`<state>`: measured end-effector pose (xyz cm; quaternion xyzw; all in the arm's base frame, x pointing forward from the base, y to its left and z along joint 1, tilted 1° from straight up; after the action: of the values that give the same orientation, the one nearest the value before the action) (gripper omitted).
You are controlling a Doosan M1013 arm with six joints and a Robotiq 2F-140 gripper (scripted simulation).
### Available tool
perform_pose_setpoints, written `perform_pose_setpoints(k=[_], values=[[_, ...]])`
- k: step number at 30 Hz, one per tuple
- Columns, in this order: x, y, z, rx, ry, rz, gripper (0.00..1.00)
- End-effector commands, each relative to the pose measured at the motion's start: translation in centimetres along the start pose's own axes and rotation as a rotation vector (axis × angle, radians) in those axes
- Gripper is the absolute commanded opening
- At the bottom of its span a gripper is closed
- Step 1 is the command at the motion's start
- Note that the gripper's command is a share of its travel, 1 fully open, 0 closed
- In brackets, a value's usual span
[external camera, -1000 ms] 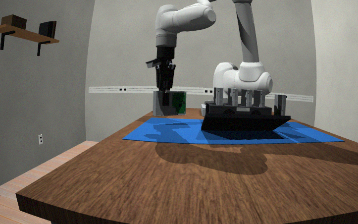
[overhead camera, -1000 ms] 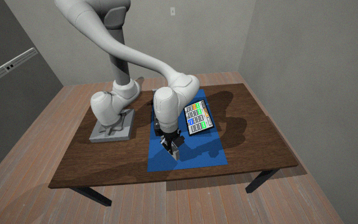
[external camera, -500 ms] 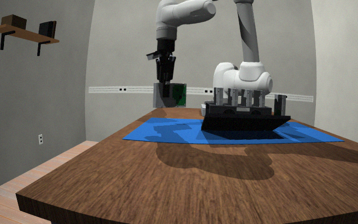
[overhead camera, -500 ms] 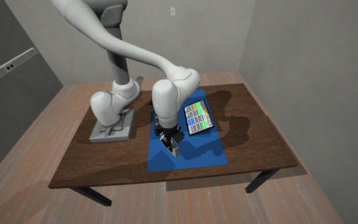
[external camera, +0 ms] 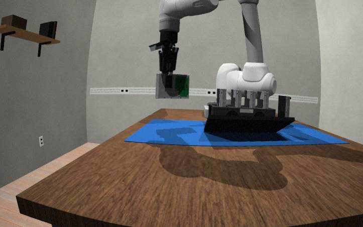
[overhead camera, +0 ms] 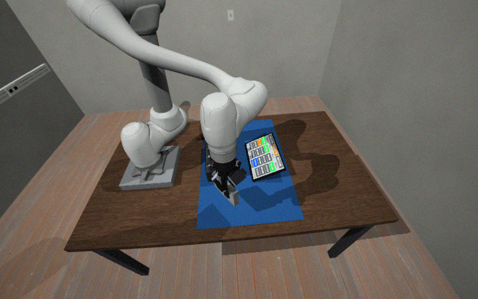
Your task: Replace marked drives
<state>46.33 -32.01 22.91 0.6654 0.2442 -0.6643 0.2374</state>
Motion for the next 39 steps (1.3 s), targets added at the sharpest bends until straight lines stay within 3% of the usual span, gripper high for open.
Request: perform_pose_setpoints(k=[1, 20, 39], values=[[-1.3, 0.0, 0.0, 0.0, 0.001, 0.001, 0.1], [-6.4, 0.0, 0.0, 0.0, 0.001, 0.001, 0.1], [-9.2, 0.0, 0.0, 0.0, 0.001, 0.001, 0.1]])
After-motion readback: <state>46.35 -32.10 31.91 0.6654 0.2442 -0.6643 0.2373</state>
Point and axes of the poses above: the point where the finger pads meet when closed, its own x axis out along the fingers, its own z axis across the jaws, y = z × x, the point moved 9 cm from there along -x, back along the fingers, and after that the axes turned 3 degrees about -x, right-handed, at the moved point
